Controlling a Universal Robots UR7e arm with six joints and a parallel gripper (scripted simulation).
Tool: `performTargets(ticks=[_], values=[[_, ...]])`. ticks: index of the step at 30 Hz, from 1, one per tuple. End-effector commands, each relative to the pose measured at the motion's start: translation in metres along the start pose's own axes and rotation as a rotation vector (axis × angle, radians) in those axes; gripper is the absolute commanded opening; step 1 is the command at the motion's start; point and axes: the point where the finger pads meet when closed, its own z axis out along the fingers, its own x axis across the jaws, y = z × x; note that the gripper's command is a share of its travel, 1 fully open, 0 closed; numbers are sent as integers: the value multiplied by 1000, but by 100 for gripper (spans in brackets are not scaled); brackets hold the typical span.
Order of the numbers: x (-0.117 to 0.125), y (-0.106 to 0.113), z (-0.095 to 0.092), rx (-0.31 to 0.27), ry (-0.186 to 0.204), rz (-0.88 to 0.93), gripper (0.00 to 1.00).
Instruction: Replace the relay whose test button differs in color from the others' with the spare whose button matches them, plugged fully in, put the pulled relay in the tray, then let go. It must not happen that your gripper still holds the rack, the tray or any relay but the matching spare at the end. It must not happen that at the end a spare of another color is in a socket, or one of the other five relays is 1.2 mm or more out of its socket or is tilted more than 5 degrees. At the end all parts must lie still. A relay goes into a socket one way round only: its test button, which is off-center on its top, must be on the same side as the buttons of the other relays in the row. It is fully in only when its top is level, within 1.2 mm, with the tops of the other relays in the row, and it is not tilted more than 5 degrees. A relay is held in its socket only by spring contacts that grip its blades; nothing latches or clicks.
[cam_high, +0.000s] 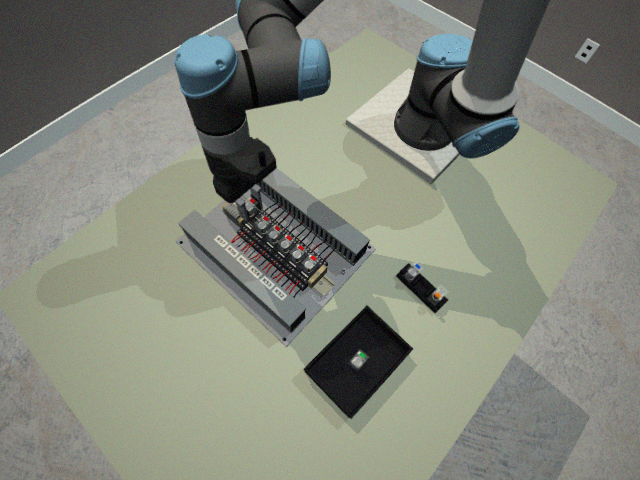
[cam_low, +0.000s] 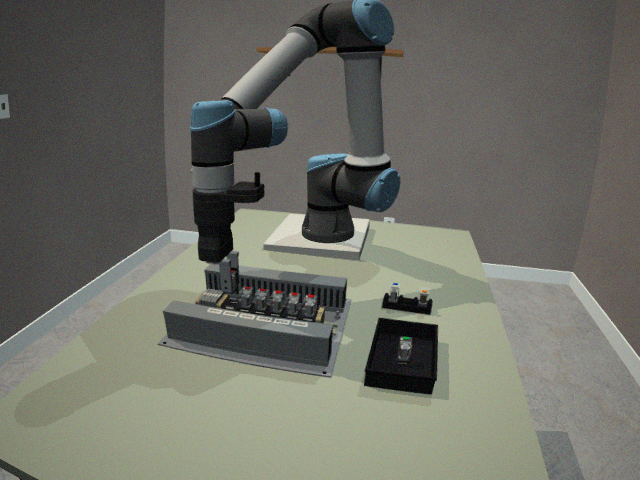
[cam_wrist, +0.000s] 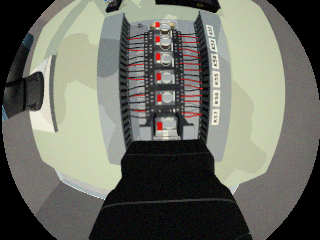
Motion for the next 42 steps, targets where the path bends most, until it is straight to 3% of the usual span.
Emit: performTargets(ticks=[1,11,16,42], values=[[0,0,6,0,1,0,0],[0,0,6,0,1,0,0],[0,-1,24,0,1,0,0],[0,-1,22,0,1,0,0]])
